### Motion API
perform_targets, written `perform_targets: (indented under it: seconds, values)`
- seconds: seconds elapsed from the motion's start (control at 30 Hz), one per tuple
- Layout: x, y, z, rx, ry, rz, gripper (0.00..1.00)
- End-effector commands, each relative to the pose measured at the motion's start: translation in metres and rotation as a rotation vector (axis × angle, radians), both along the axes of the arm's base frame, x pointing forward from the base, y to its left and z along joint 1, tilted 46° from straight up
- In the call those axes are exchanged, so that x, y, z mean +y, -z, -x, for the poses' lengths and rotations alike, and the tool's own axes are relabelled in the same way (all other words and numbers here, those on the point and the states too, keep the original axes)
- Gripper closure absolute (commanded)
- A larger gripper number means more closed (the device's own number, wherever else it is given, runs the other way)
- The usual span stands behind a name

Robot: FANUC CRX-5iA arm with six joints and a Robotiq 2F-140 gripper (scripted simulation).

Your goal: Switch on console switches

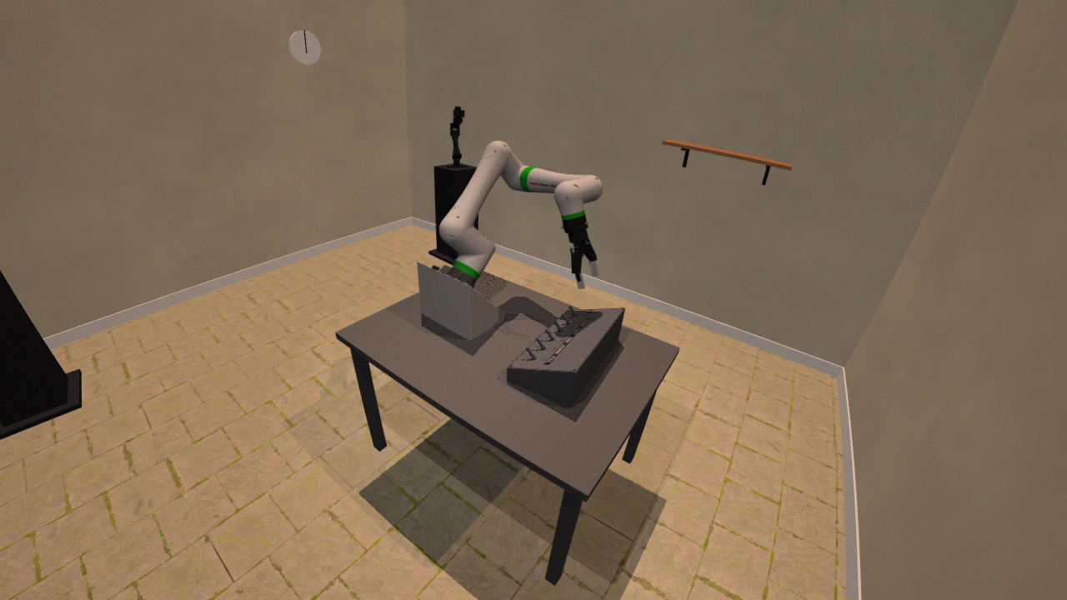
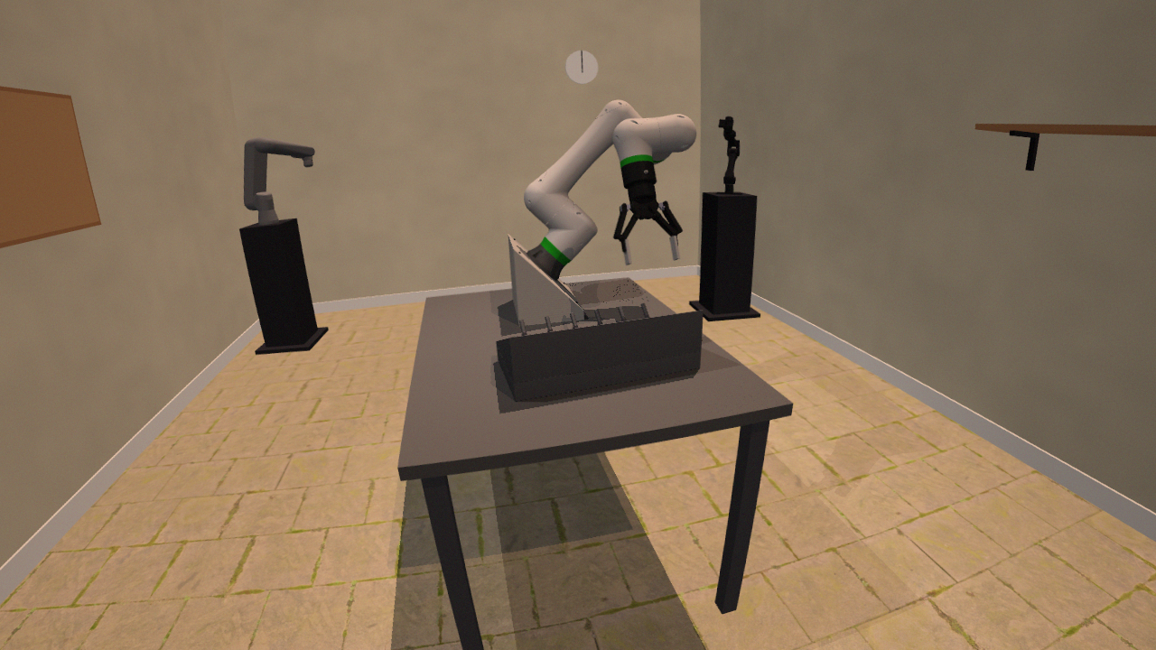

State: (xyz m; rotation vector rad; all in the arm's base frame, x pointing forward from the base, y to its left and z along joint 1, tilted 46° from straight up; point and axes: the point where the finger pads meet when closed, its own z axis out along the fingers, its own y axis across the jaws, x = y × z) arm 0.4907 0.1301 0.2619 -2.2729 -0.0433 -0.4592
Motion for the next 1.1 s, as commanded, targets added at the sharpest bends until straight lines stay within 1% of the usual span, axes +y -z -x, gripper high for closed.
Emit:
perform_targets:
  seconds: [0.0, 0.07, 0.37, 0.53, 1.07]
  values:
    - [0.006, 0.005, -0.003, 0.000, 0.001, 0.000, 0.00]
    - [0.006, 0.005, -0.003, 0.000, 0.001, 0.000, 0.00]
    - [0.033, 0.028, -0.015, 0.000, 0.001, 0.000, 0.00]
    - [0.042, 0.036, -0.019, 0.000, 0.001, 0.000, 0.00]
    - [0.044, 0.037, -0.019, 0.000, 0.001, 0.000, 0.00]
